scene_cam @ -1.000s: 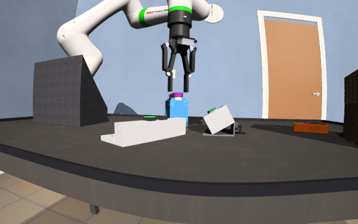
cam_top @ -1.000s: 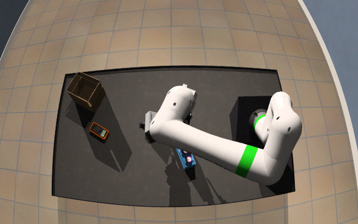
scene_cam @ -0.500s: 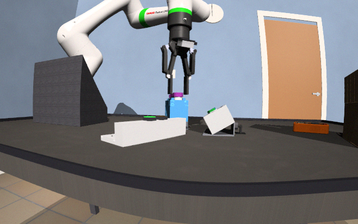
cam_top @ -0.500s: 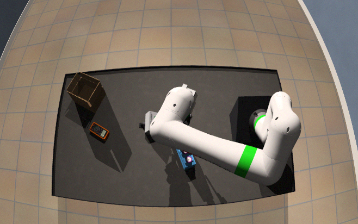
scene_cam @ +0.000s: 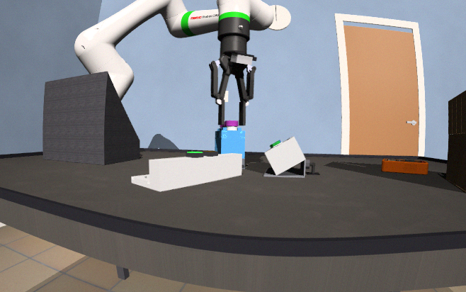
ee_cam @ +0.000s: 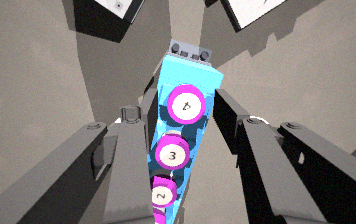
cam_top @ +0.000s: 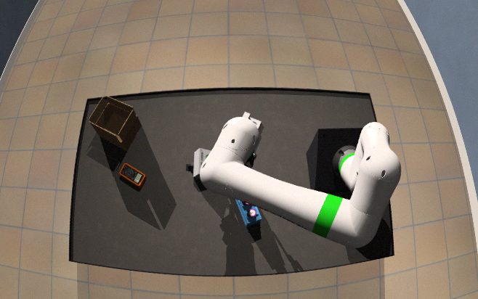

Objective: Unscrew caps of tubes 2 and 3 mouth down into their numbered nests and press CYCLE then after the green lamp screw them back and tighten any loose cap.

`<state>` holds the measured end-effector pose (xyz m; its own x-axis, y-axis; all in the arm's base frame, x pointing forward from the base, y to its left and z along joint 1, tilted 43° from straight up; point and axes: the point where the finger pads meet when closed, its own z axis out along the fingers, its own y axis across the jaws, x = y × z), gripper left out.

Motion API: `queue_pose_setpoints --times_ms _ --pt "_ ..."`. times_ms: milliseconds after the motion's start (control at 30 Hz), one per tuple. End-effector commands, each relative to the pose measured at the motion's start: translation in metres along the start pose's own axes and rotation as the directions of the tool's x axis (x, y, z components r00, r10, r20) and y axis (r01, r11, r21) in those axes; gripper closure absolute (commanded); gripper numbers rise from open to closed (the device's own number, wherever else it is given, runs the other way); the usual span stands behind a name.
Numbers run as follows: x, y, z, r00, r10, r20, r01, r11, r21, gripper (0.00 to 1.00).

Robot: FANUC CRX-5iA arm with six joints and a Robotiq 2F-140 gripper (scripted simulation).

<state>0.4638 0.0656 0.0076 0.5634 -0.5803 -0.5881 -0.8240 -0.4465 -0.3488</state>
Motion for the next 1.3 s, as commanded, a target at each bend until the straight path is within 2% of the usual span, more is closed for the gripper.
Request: queue_pose_setpoints --times_ms 0,467,800,1200,1267 --pt "0.0005 -0.0002 -0.0009 1.000 0.000 -0.002 0.000 1.000 0.001 0.70" --pt "0.0005 -0.0002 -0.0009 1.000 0.000 -0.002 0.000 1.000 0.001 0.70" --pt "0.0005 -0.0002 -0.0008 0.987 0.159 -0.002 -0.159 0.987 0.001 0.70" --pt "0.0005 -0.0002 -0.0007 0.921 0.389 -0.001 -0.389 0.921 0.001 0.70" --pt "0.0005 -0.0002 -0.0007 0.921 0.389 -0.001 -0.389 0.921 0.001 0.70"
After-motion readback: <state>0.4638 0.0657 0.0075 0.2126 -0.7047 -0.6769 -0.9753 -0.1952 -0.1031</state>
